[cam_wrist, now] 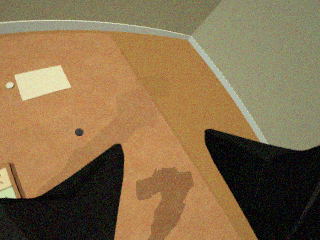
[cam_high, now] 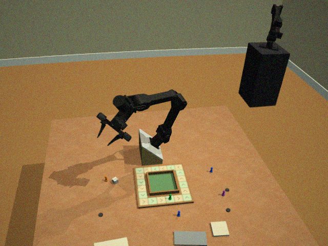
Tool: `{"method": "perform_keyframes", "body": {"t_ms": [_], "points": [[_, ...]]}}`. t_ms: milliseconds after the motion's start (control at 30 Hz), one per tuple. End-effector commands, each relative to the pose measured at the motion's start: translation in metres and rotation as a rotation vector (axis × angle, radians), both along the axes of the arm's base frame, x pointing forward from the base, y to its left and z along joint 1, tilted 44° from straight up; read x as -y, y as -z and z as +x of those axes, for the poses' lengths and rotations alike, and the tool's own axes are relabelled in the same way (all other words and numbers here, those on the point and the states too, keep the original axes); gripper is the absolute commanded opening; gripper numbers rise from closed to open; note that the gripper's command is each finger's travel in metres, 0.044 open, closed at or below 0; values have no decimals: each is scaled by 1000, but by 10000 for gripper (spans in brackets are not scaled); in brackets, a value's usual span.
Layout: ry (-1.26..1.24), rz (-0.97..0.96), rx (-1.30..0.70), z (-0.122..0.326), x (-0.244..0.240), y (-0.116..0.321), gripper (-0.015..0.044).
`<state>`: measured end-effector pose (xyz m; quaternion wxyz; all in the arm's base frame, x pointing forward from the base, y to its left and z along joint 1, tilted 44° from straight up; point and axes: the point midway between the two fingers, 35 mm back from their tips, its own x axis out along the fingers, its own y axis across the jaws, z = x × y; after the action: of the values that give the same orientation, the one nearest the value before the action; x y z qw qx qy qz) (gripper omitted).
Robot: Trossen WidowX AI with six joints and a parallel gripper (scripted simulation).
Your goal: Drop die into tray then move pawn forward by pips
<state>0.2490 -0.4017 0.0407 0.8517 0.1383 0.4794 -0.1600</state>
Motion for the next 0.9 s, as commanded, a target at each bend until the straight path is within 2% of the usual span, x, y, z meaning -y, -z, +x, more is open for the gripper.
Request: {"method": "perform_keyframes", "body": {"t_ms": [0,233,433,867], "points": [[-226,92,-90,1,-37,53,275],[-680,291,-174,-11,-119,134,275],[-1064,494,-136,-36,-193,178,275],[-1103,517,-124,-35,-207,199,275]]}}
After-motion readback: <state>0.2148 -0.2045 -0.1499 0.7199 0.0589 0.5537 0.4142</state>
